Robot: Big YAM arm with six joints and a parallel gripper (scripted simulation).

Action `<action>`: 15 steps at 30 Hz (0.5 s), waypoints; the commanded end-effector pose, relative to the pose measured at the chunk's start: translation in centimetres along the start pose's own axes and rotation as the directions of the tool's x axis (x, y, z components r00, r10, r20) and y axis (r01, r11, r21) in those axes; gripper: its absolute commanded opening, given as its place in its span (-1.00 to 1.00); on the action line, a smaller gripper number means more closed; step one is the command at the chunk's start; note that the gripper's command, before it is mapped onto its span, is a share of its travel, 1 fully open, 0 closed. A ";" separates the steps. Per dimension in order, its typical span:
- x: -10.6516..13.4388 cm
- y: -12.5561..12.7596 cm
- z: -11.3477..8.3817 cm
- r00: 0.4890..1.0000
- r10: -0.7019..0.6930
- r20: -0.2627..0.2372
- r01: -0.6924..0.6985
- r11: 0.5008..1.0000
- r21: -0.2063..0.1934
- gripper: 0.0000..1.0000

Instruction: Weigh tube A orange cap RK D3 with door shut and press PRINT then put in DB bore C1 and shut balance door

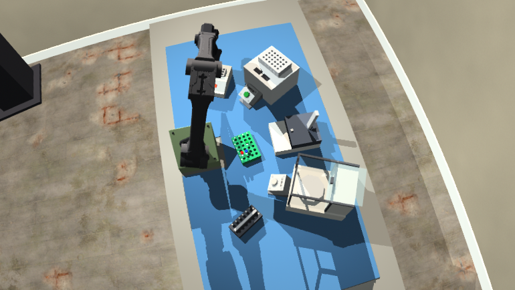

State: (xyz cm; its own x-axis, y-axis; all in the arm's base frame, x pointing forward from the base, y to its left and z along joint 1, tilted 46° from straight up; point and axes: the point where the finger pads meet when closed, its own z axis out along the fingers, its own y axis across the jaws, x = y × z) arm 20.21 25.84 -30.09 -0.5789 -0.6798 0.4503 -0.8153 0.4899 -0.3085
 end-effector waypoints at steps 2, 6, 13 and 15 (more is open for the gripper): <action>-2.6 -0.1 -0.1 1.000 0.005 0.020 -0.005 1.000 -0.006 -0.82; -2.7 -0.1 -0.1 1.000 0.006 0.024 -0.006 1.000 -0.006 -0.82; -2.7 -0.1 -0.1 1.000 0.005 0.023 -0.005 1.000 -0.006 -0.82; -2.7 -0.1 -0.1 1.000 0.005 0.023 -0.005 1.000 -0.006 -0.82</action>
